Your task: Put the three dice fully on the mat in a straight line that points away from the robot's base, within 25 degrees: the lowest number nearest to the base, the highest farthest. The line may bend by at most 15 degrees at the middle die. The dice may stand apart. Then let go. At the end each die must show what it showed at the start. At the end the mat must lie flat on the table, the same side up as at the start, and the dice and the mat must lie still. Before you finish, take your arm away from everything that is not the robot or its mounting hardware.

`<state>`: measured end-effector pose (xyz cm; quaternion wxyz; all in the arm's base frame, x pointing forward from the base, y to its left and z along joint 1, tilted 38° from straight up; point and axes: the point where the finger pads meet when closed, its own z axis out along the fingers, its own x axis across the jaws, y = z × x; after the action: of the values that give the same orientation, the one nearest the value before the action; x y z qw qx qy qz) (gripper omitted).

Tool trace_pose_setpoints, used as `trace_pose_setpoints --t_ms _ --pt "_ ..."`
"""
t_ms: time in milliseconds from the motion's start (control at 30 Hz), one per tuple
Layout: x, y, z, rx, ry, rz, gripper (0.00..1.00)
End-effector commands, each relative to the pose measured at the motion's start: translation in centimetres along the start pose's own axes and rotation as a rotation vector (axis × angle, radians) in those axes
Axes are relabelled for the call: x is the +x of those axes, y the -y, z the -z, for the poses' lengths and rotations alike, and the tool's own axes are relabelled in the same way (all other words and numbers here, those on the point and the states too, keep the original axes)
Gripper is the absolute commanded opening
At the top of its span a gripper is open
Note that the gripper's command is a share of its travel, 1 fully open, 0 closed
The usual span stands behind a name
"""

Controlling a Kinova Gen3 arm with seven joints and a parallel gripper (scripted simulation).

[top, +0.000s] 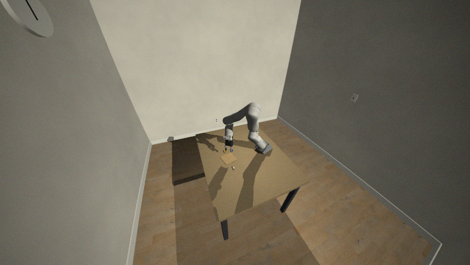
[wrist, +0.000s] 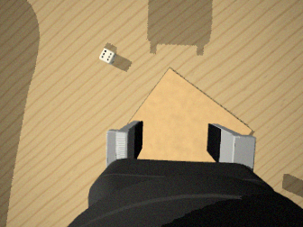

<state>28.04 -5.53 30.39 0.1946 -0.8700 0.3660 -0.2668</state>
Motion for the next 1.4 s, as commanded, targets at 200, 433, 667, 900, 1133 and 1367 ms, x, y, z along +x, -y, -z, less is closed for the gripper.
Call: trace_pose_setpoints --t_ms 200,433,667,900,1133,1367 --pt "1.6 -6.2 -0.7 -0.005 0.015 -0.395 1.00" --pt "2.1 -11.4 -0.7 -0.005 0.001 -0.741 1.00" --pt "1.8 -14.9 -0.6 -0.006 -0.014 -0.970 1.00" --pt "1.7 -15.3 -0.6 -0.006 -0.016 -1.001 1.00" --pt "1.7 -15.3 -0.6 -0.006 -0.016 -1.001 1.00" --pt "1.7 -15.3 -0.6 -0.006 -0.016 -1.000 1.00"
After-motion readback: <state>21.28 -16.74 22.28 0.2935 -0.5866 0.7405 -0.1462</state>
